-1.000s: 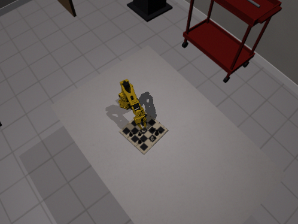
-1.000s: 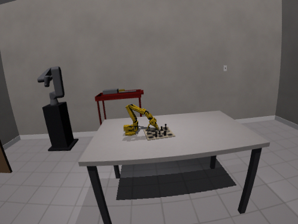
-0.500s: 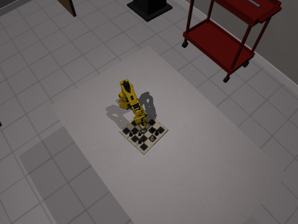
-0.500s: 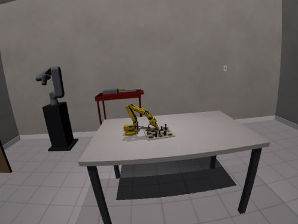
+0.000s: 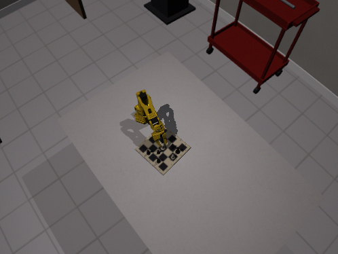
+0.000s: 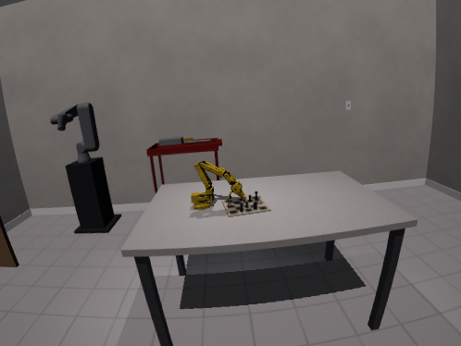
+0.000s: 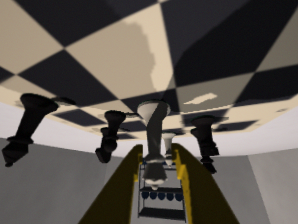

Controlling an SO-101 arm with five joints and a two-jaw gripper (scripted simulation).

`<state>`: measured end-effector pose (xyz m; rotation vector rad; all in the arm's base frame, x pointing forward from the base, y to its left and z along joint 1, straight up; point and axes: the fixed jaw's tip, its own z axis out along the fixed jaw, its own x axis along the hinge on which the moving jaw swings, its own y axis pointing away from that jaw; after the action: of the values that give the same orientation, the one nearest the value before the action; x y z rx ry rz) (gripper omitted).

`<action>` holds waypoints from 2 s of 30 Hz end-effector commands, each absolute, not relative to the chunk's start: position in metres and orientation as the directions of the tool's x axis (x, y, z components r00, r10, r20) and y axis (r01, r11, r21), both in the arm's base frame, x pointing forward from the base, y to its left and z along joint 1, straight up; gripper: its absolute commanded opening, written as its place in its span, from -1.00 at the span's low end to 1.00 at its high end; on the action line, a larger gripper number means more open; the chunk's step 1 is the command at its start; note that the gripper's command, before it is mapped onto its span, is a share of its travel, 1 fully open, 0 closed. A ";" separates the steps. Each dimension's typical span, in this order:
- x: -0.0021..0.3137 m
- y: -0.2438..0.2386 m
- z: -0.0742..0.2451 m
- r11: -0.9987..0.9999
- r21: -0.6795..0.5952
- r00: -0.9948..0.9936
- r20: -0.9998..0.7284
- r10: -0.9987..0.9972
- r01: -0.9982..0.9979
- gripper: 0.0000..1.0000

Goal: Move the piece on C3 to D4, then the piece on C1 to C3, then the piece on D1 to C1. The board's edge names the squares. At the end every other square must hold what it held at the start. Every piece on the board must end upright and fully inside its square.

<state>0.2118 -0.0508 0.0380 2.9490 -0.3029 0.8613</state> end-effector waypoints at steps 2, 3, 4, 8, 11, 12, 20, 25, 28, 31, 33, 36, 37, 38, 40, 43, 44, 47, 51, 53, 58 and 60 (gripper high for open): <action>0.207 -0.053 0.032 -0.976 -0.004 0.834 0.518 -0.190 -0.219 -0.76; 0.207 -0.054 0.032 -0.975 -0.003 0.834 0.518 -0.190 -0.220 -0.76; 0.207 -0.055 0.032 -0.975 -0.002 0.834 0.518 -0.190 -0.221 -0.76; 0.206 -0.056 0.032 -0.975 0.002 0.834 0.518 -0.190 -0.223 -0.76; 0.206 -0.057 0.032 -0.975 0.003 0.834 0.518 -0.190 -0.224 -0.76; 0.206 -0.057 0.032 -0.975 0.003 0.834 0.518 -0.190 -0.223 -0.76; 0.207 -0.055 0.030 -0.977 0.003 0.836 0.518 -0.182 -0.214 -0.76; 0.207 -0.054 0.030 -0.977 0.003 0.836 0.518 -0.180 -0.213 -0.76; 0.207 -0.054 0.030 -0.977 0.003 0.836 0.518 -0.180 -0.212 -0.76; 0.208 -0.053 0.030 -0.978 0.003 0.837 0.518 -0.175 -0.207 -0.76; 0.208 -0.052 0.030 -0.979 0.003 0.838 0.518 -0.172 -0.203 -0.76; 0.208 -0.052 0.030 -0.979 0.003 0.838 0.518 -0.171 -0.202 -0.76; 0.208 -0.052 0.030 -0.980 0.003 0.838 0.518 -0.170 -0.201 -0.76; 0.208 -0.052 0.030 -0.980 0.003 0.838 0.518 -0.170 -0.201 -0.76; 0.208 -0.052 0.030 -0.980 0.003 0.838 0.518 -0.170 -0.201 -0.76; 0.208 -0.052 0.030 -0.980 0.003 0.838 0.518 -0.170 -0.201 -0.76; 0.208 -0.052 0.030 -0.980 0.003 0.838 0.518 -0.170 -0.201 -0.76; 0.208 -0.052 0.031 -0.980 0.003 0.838 0.518 -0.170 -0.201 -0.76; 0.208 -0.052 0.033 -0.980 0.003 0.838 0.518 -0.170 -0.201 -0.76; 0.208 -0.052 0.034 -0.980 0.003 0.838 0.518 -0.170 -0.201 -0.76; 0.208 -0.052 0.041 -0.980 0.003 0.838 0.518 -0.170 -0.201 -0.76; 0.208 -0.052 0.045 -0.980 0.003 0.838 0.518 -0.170 -0.201 -0.76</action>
<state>0.2047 -0.0538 0.0348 2.9621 -0.3270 0.7953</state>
